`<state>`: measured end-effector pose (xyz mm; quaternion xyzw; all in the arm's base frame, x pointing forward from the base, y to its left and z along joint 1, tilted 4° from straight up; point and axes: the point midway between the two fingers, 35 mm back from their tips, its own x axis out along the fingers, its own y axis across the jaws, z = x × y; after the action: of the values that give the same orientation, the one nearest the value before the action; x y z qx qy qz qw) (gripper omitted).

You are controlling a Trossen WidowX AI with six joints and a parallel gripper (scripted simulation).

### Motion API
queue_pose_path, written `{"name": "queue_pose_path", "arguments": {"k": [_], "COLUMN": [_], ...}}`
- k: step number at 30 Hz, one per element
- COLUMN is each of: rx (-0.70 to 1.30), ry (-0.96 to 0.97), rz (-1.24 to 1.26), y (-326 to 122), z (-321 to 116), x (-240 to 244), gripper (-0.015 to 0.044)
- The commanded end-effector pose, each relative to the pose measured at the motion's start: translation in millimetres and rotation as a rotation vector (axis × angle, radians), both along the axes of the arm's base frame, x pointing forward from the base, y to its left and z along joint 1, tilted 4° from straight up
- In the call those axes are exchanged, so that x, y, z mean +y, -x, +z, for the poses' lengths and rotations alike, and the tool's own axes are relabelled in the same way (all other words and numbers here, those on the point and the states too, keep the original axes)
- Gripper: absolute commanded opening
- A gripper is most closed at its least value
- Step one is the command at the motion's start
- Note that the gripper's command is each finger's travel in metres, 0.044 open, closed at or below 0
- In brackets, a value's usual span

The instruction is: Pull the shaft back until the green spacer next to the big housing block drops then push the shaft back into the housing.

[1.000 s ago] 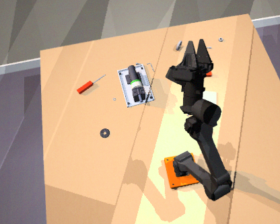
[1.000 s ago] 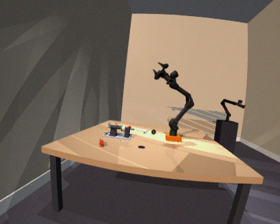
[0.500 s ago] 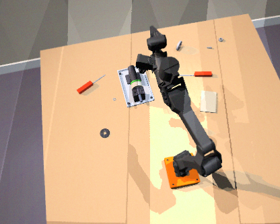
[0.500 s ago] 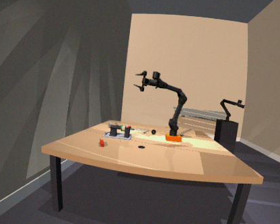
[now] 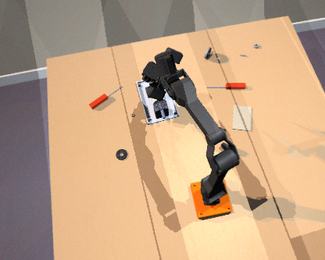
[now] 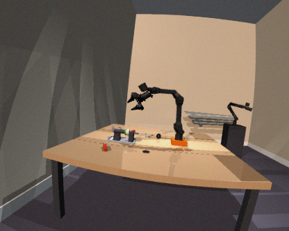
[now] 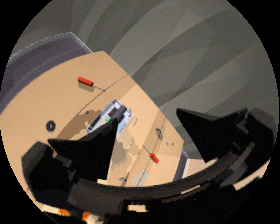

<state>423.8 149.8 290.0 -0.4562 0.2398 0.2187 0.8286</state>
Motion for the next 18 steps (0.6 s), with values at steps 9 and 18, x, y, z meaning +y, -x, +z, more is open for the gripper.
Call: {"name": "queue_pose_path", "arguments": {"k": [9, 18], "rx": [0.795, 0.864], "ry": [-0.273, -0.270], "rz": [-0.787, -0.921], "y": [47, 58], "z": [-170, -185], "x": [1, 0], "gripper": [0.0440, 0.0440]}}
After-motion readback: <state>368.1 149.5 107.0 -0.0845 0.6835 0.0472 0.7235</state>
